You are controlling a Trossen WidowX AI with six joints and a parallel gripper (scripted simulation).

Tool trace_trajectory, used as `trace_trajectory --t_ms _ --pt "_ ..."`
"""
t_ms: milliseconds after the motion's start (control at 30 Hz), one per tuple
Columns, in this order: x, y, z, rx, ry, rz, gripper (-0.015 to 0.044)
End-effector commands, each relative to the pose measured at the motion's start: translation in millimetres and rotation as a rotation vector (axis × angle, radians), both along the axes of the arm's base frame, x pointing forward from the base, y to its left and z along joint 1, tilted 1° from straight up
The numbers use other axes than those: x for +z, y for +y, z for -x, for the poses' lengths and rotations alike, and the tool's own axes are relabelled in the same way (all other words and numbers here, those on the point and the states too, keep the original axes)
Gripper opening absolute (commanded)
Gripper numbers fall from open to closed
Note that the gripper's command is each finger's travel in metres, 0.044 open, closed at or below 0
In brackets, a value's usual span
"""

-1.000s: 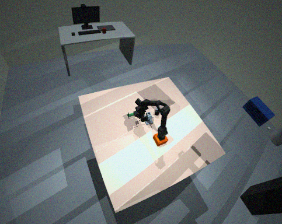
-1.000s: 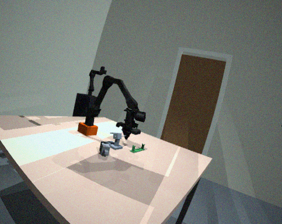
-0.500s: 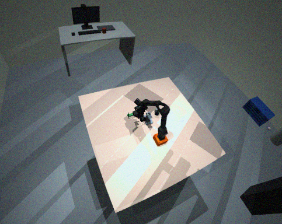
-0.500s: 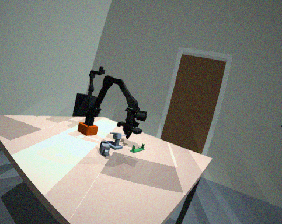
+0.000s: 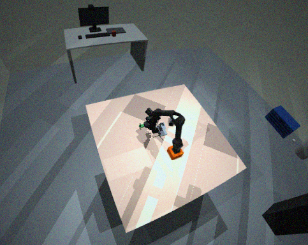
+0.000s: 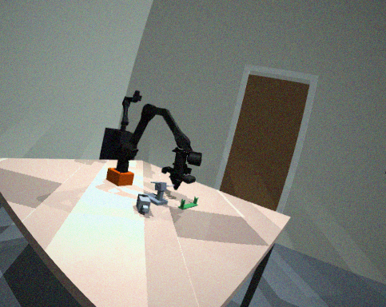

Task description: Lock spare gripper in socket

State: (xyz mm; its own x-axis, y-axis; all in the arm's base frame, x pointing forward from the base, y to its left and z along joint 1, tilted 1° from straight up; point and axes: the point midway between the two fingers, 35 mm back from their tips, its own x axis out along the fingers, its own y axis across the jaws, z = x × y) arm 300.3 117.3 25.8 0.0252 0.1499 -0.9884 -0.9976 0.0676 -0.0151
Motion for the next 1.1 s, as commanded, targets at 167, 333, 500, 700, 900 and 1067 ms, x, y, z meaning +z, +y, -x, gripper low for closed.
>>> trace_trajectory --t_ms 167,333,500,700,900,1067 --pt "0.6 7.7 -1.0 -0.004 0.000 0.001 0.0000" --pt "0.8 11.7 -1.5 -0.004 0.002 0.002 0.0000" --pt "1.0 15.7 -1.9 -0.005 0.004 0.002 0.0000" --pt "1.1 21.2 -2.2 -0.005 0.006 0.003 0.0000" --pt "2.3 25.8 -2.6 -0.005 0.009 0.003 0.0000" --pt "3.6 30.2 -3.0 -0.005 0.012 0.004 0.0000"
